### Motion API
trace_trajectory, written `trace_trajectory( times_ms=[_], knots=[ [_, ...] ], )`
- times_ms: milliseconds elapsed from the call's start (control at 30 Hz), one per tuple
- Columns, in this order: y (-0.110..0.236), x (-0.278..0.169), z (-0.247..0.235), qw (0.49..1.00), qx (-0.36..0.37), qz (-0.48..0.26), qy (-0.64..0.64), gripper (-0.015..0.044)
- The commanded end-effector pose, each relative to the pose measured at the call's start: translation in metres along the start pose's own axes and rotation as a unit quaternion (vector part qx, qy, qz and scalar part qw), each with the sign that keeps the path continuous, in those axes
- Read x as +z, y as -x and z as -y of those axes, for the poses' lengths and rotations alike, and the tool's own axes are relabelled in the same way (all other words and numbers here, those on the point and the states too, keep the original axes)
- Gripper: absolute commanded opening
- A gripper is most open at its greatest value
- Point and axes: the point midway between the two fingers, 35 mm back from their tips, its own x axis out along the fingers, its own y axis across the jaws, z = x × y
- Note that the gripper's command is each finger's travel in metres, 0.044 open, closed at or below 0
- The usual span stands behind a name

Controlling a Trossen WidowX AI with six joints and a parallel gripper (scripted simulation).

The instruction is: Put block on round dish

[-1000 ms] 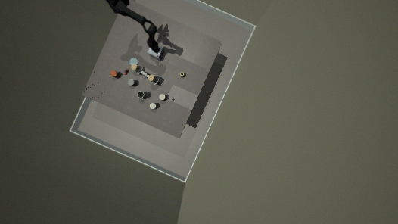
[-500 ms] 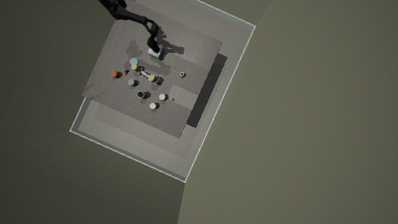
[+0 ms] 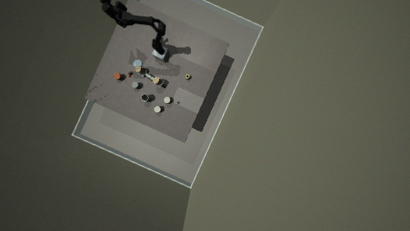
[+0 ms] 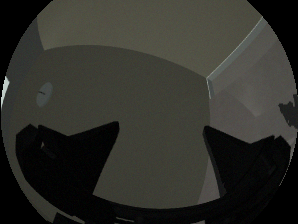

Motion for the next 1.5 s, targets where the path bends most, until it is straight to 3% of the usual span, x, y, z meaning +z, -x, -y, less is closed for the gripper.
trace_trajectory(
  times_ms=[0, 333, 700, 1467],
  knots=[
    [0.016, -0.019, 0.004, 0.997, 0.009, -0.058, 0.047, 0.044],
    [0.054, -0.058, 0.016, 0.97, 0.04, -0.181, 0.158, 0.044],
    [0.103, -0.092, 0.035, 0.907, 0.092, -0.305, 0.274, 0.044],
    [0.215, -0.119, 0.094, 0.679, 0.248, -0.504, 0.472, 0.044]
  ],
)
